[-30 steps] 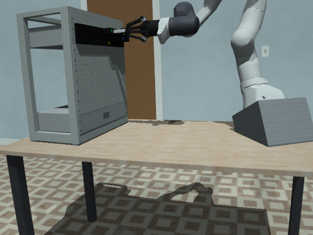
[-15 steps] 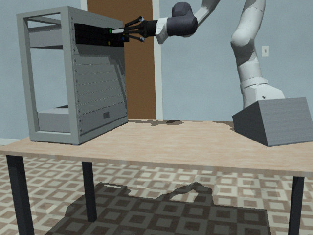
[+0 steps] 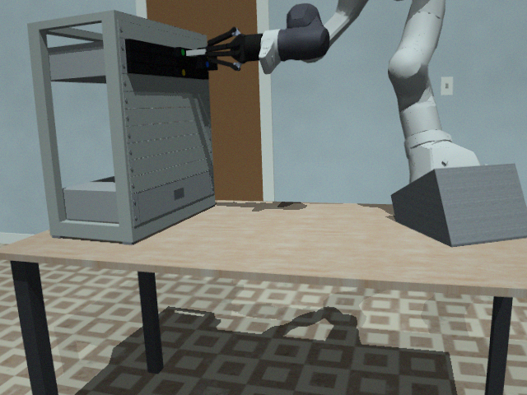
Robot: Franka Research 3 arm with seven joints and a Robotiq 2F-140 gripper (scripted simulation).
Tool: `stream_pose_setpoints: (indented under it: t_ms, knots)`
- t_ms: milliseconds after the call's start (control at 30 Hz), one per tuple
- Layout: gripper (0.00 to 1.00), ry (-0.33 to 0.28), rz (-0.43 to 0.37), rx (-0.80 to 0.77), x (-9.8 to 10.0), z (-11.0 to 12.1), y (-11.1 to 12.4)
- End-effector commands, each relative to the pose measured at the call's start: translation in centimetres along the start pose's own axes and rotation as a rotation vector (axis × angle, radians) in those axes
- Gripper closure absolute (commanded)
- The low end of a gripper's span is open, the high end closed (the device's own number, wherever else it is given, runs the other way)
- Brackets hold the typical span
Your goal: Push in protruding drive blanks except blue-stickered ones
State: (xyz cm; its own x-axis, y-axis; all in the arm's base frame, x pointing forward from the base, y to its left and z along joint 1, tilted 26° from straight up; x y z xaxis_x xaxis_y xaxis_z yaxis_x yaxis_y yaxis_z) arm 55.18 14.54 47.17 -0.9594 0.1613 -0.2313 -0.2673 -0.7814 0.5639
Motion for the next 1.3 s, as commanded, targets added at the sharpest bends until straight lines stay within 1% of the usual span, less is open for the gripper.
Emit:
stream_pose_setpoints:
  t_ms: [0,1267]
  knots:
    - [1.00,0.004,-0.006,0.006,-0.46,0.18,0.37]
    - [1.00,0.004,-0.006,0.006,-1.16,0.37,0.72]
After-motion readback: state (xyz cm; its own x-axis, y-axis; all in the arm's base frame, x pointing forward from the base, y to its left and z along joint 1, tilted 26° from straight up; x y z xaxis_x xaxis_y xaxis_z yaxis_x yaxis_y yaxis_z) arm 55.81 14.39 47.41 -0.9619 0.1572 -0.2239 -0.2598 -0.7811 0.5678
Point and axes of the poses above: the point where the finger pads meet when closed, its own x axis back along the fingers, its own z axis across the jaws, y = z × x, the point moved 7 cm from there along x, back along the fingers, and after that the axes turned 14 degrees about x, right-handed, at the moved point
